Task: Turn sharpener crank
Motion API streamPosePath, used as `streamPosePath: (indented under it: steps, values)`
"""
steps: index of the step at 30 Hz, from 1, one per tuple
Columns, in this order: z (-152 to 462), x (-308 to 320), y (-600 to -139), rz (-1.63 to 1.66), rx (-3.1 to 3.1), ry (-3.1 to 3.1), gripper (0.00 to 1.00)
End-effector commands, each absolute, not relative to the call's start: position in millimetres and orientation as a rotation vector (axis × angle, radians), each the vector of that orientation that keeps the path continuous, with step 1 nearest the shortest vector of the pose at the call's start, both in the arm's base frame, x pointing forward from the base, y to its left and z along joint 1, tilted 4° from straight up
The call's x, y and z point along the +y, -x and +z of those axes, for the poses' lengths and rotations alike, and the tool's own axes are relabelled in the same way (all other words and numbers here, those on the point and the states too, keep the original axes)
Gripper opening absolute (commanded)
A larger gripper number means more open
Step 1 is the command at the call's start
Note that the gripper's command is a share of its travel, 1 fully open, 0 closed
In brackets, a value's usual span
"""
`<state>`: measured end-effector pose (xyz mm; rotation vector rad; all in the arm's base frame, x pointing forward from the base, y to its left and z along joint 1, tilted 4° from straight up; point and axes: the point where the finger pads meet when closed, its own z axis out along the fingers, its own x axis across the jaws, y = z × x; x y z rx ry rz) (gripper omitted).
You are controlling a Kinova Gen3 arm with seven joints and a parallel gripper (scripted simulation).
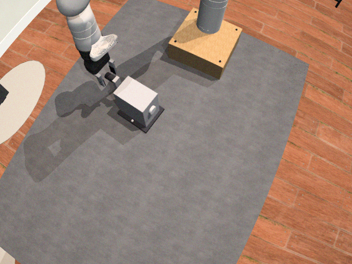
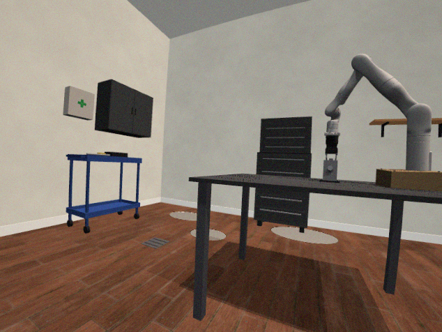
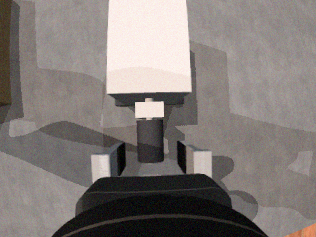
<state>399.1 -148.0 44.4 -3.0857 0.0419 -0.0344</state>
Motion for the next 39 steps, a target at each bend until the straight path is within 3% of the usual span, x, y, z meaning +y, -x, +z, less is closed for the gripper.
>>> streamPosePath:
  steps: [1, 20, 21, 39]
  values:
    - [43.5, -147.6, -400.0, -0.041, 0.045, 3.085, 0.97]
    - [43.5, -147.6, -400.0, -0.041, 0.045, 3.085, 0.97]
    - [43.5, -147.6, -400.0, -0.041, 0.045, 3.085, 0.0]
    - [43.5, -147.7, -400.2, -0.041, 0.045, 3.085, 0.0]
